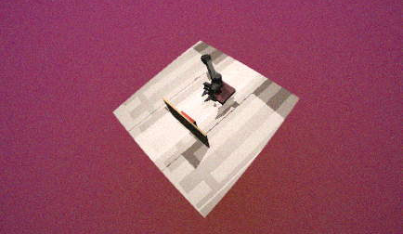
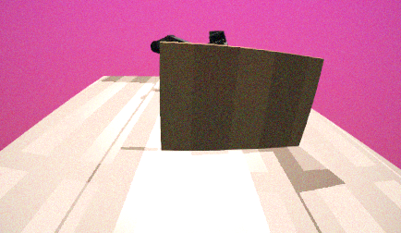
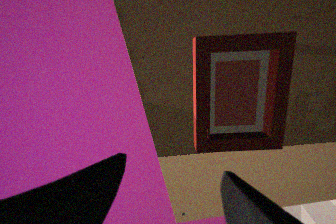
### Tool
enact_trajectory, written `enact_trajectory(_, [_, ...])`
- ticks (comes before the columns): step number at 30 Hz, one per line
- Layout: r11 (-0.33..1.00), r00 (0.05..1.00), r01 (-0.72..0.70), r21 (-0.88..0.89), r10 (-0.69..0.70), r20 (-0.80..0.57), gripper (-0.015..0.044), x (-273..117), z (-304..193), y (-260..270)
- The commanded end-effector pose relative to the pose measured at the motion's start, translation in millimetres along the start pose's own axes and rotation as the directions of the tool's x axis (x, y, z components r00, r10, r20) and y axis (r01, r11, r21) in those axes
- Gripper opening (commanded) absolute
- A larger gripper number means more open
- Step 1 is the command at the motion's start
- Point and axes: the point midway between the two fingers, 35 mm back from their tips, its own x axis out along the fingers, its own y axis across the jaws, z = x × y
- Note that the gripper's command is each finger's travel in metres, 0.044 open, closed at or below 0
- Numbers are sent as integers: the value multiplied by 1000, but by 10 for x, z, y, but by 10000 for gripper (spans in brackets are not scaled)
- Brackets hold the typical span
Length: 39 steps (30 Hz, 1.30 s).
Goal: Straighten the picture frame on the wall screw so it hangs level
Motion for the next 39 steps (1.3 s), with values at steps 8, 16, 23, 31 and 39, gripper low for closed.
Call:
enact_trajectory(8, [980,1000,4,-201,-3,5,260,584,153,-302])
enact_trajectory(16, [979,1000,4,-204,-3,5,260,614,135,-317])
enact_trajectory(23, [979,1000,4,-204,-3,5,260,614,135,-317])
enact_trajectory(31, [979,1000,0,-204,1,4,260,1021,85,-281])
enact_trajectory(39, [979,1000,-4,-204,4,2,260,1413,138,-307])
